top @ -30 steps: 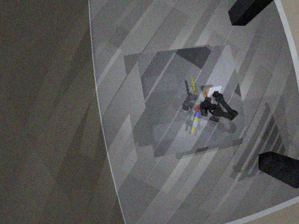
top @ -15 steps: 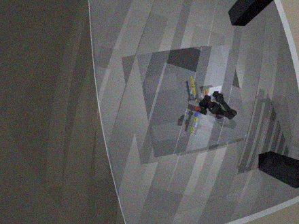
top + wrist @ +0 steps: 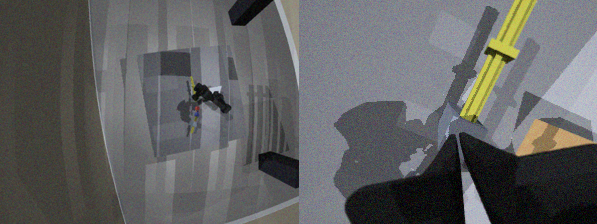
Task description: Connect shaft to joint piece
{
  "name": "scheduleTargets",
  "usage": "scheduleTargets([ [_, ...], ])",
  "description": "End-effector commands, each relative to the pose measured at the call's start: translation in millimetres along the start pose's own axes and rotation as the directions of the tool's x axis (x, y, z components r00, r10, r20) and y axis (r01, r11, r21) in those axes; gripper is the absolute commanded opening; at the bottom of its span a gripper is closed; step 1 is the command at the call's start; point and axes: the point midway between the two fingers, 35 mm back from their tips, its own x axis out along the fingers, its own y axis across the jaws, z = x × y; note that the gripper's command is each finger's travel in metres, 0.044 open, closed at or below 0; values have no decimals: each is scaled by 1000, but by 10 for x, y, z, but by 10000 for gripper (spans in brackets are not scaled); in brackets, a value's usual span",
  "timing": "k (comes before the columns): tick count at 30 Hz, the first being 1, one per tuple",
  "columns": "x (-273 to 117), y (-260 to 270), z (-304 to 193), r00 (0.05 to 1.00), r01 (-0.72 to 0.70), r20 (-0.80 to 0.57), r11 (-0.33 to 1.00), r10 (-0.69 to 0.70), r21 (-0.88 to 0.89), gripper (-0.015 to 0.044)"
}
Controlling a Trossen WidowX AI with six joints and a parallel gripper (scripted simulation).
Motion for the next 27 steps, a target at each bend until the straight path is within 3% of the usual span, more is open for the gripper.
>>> scheduleTargets([
  [1,138,-220,268,1000,17,-18,990,-14,137,0],
  [14,668,-1024,883,995,70,-92,847,-25,527,0],
  [27,781,-1067,904,995,73,-96,836,-24,544,0],
])
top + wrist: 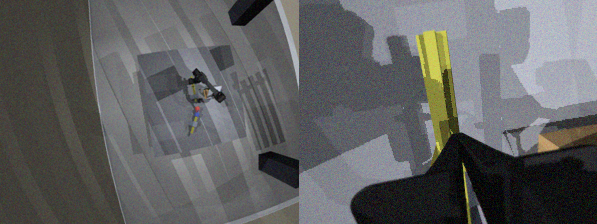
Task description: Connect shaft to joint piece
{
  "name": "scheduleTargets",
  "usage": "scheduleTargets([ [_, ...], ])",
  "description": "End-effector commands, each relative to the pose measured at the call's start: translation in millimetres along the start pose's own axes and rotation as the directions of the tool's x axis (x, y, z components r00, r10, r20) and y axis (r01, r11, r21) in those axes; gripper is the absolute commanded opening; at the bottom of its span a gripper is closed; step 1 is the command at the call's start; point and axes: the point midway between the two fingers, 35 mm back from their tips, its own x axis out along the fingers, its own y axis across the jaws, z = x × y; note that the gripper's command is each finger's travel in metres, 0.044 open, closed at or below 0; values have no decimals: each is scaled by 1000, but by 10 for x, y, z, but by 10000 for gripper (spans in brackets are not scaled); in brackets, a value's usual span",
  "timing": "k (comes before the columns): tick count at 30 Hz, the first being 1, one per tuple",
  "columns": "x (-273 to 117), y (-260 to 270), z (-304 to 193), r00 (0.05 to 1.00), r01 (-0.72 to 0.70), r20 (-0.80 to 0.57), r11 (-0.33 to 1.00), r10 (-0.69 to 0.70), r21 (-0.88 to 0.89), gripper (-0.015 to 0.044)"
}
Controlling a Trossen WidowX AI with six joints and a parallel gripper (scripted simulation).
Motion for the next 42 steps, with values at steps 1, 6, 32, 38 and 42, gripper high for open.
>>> scheduleTargets([
  [1,84,-17,9,1000,7,-5,1000,-7,10,0],
  [6,164,-17,9,1000,7,-6,1000,-7,10,0],
  [32,238,-28,26,1000,-4,15,1000,4,10,0],
  [38,-5,-24,2,1000,7,-5,1000,-7,10,0],
  [42,-64,-16,8,1000,6,-4,997,-7,-77,105],
])
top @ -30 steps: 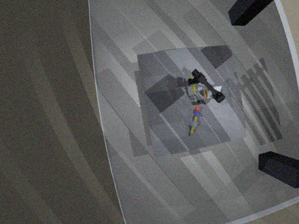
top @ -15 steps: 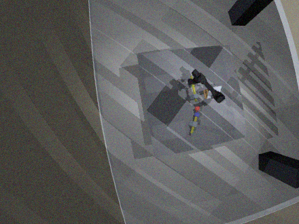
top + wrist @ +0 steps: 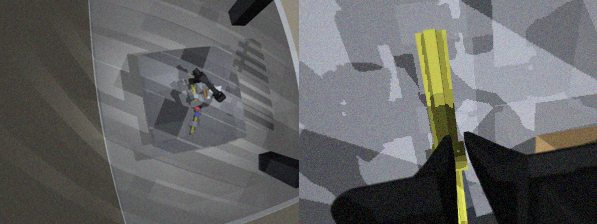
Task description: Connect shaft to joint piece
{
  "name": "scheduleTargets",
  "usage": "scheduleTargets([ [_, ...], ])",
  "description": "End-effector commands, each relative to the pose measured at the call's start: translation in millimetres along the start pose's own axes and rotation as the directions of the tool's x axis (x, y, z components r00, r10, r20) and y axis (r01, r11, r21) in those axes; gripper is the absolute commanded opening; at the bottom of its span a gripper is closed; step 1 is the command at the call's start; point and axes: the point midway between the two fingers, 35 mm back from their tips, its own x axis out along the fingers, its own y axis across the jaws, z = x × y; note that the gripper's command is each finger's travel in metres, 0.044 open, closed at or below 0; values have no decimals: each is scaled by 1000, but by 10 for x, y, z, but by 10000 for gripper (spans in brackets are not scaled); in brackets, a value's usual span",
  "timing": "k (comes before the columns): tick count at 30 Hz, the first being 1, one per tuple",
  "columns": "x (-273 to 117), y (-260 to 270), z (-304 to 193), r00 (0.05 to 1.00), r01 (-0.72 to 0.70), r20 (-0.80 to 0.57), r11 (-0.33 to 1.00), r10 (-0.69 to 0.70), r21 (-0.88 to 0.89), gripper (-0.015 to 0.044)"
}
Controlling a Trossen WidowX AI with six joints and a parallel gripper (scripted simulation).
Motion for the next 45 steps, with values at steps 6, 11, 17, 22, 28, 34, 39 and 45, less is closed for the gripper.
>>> scheduleTargets([
  [6,-201,16,12,1000,6,4,965,-5,-263,262],
  [11,-320,23,18,1000,6,6,905,-4,-426,394],
  [17,-464,26,19,1000,7,7,797,-3,-604,440],
  [22,-583,23,16,1000,8,9,680,-2,-733,440],
  [28,-726,14,7,1000,9,10,513,-1,-858,440],
  [34,-868,0,-7,1000,10,11,324,0,-946,440],
  [39,-927,-8,-14,1000,11,11,241,0,-970,440],
  [45,-911,19,-84,1000,5,6,288,1,-958,440],
])
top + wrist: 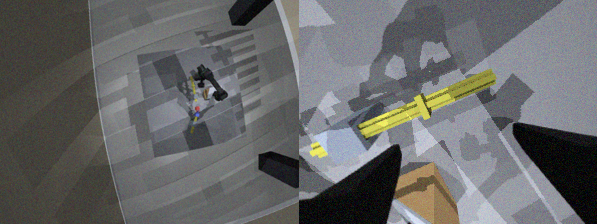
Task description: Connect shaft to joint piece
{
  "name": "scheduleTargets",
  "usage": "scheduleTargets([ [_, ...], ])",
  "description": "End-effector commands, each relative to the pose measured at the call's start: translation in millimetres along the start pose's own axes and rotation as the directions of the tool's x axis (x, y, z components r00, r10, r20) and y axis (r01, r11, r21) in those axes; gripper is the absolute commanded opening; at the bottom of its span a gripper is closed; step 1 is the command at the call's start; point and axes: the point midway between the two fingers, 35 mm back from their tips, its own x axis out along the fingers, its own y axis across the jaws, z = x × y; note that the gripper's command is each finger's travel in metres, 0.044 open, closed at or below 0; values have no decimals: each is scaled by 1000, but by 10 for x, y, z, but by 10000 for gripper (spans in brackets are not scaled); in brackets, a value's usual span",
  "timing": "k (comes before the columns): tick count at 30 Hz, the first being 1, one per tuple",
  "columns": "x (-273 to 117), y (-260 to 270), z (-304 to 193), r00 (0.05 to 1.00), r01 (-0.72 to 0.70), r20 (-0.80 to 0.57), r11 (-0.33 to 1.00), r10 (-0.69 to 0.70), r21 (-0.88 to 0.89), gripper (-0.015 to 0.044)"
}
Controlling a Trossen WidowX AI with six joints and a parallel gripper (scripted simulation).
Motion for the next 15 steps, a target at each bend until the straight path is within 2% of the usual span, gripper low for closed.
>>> scheduleTargets([
  [1,17,113,3,1000,-7,-6,998,7,59,440],
  [15,189,802,-24,998,-43,-16,870,58,491,440],
])
